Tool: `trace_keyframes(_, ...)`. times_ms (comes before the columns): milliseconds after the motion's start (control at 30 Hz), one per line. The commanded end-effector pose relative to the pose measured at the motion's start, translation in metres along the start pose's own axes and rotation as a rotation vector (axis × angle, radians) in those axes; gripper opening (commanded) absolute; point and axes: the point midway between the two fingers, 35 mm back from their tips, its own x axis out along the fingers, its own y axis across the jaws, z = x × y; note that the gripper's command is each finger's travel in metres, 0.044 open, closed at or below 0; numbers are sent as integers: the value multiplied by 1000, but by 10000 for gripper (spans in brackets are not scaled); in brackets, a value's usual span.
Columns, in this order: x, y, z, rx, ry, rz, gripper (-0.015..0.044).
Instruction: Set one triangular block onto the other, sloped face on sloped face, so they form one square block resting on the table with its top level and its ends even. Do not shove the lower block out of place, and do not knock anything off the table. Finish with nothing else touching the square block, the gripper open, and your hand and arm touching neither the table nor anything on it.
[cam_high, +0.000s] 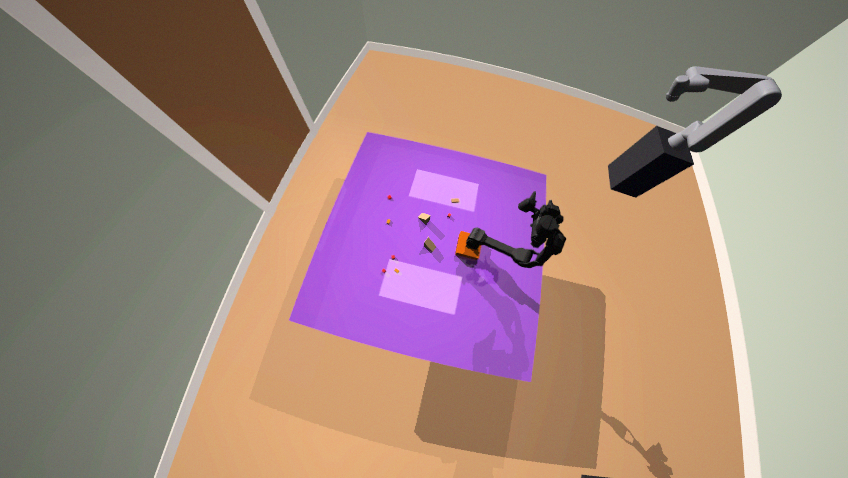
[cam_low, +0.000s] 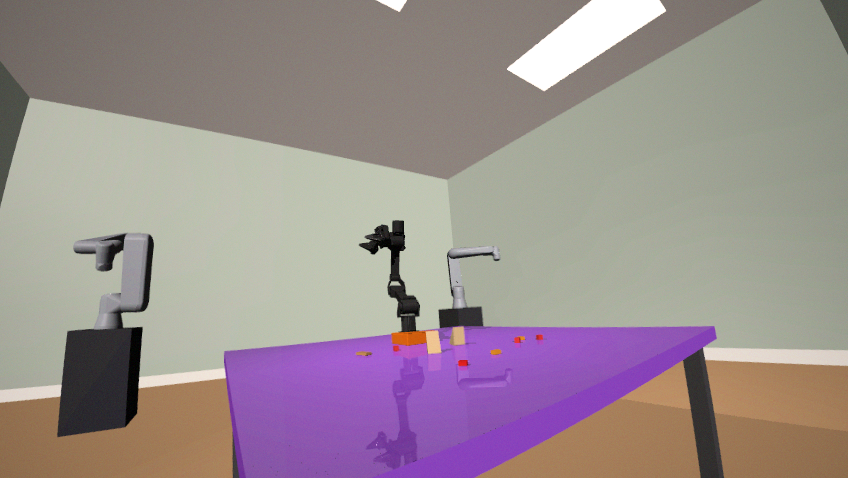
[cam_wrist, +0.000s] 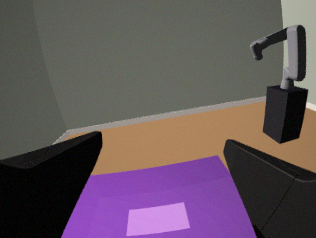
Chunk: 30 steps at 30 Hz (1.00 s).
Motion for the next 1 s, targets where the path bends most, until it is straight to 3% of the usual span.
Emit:
trace_keyframes(0, 1, 3, 0, -19, 4, 5, 426)
trace_keyframes(267, 20, 129, -20, -854, 128, 245, 440)
trace_keyframes(567, 31, 246, -86, -1613, 185, 603, 440)
trace_keyframes(967, 27, 339, -201, -2458, 26, 1260, 440)
